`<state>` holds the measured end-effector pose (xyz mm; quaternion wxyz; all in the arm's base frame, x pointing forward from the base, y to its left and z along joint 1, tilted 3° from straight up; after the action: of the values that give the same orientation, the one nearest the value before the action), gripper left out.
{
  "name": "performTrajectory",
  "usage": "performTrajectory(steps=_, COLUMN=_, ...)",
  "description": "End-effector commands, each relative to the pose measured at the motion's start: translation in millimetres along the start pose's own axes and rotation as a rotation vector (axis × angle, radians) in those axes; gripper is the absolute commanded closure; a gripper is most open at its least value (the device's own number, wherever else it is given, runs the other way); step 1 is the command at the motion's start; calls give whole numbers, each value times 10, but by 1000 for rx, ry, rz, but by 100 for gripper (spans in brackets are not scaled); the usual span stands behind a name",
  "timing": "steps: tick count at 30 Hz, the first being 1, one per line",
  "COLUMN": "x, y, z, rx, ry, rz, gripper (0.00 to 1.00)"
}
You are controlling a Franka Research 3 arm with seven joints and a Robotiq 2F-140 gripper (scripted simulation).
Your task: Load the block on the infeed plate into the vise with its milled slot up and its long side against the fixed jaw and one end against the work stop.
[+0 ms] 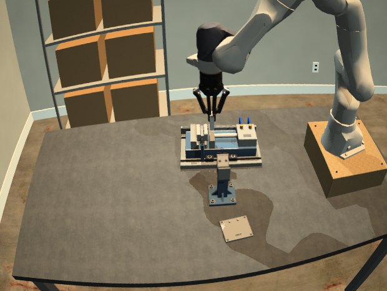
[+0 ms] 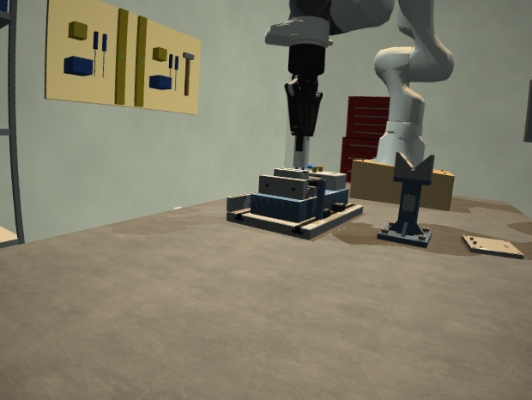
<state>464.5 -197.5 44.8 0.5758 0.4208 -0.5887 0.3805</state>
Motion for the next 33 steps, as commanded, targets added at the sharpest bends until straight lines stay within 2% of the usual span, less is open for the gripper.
performTrajectory(steps=1, x=-5, y=-11, z=-3, rx=4, ry=-2, rz=2, gripper=100)
performTrajectory(steps=33, x=-80, y=-12, z=-4, rx=4, ry=-2, rz=2, gripper=100)
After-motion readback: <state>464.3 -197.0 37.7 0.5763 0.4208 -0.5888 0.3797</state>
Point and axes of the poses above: the point where the finger pads meet when closed, its own x axis back along the fingers, its own y axis across the jaws, z = x × y, the point moved 3 cm from there along x, back along the fingers, and after that the axes turned 10 degrees about -x, right-handed, at the moved point
